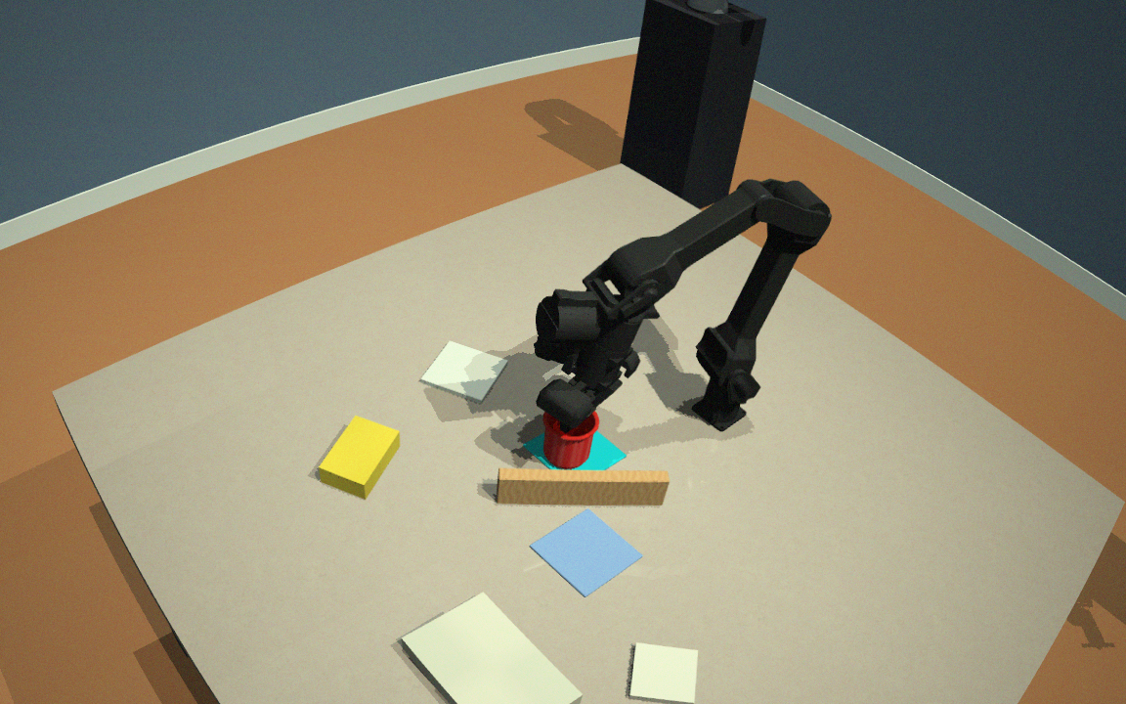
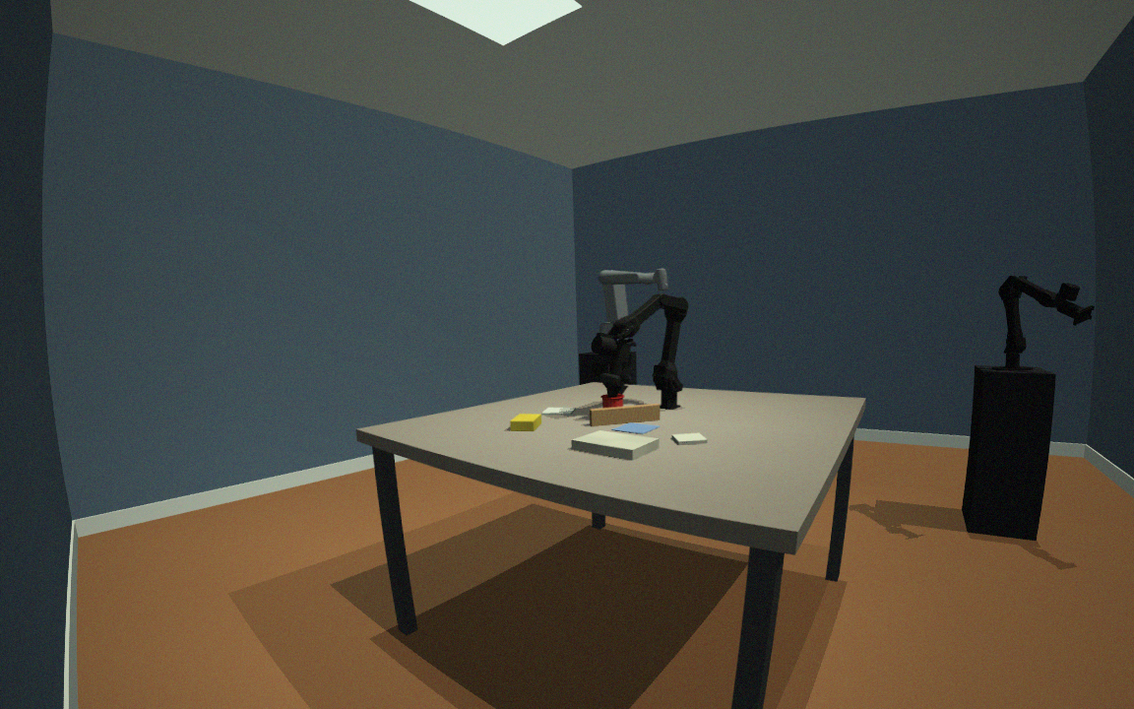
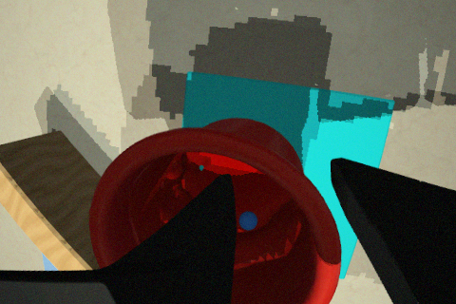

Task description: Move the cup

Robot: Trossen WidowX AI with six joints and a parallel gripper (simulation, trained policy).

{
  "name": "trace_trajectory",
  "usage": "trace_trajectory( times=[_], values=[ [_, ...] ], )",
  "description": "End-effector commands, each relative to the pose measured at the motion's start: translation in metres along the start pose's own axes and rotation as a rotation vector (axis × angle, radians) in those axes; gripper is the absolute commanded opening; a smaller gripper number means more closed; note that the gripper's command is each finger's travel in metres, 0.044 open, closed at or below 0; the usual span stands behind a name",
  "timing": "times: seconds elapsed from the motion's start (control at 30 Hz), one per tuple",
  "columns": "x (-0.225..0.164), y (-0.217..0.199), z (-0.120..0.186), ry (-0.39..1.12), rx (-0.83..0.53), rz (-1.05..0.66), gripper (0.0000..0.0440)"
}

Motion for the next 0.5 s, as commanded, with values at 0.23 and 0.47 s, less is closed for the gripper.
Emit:
trace_trajectory(
  times=[0.23,0.47],
  values=[
    [-0.001,-0.006,0.015,-0.039,0.072,-0.010,0.0244],
    [0.000,-0.011,0.028,-0.067,0.106,-0.027,0.0280]
  ],
)
Point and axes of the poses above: the point midway between the two fingers, 35 mm back from their tips, its own z axis back along the fingers, its own y axis across the jaws, x = y × z, the point moved 6 cm from there along z, back along the fingers, and after that the axes turned 9 degrees about z, right-handed, at the moved point
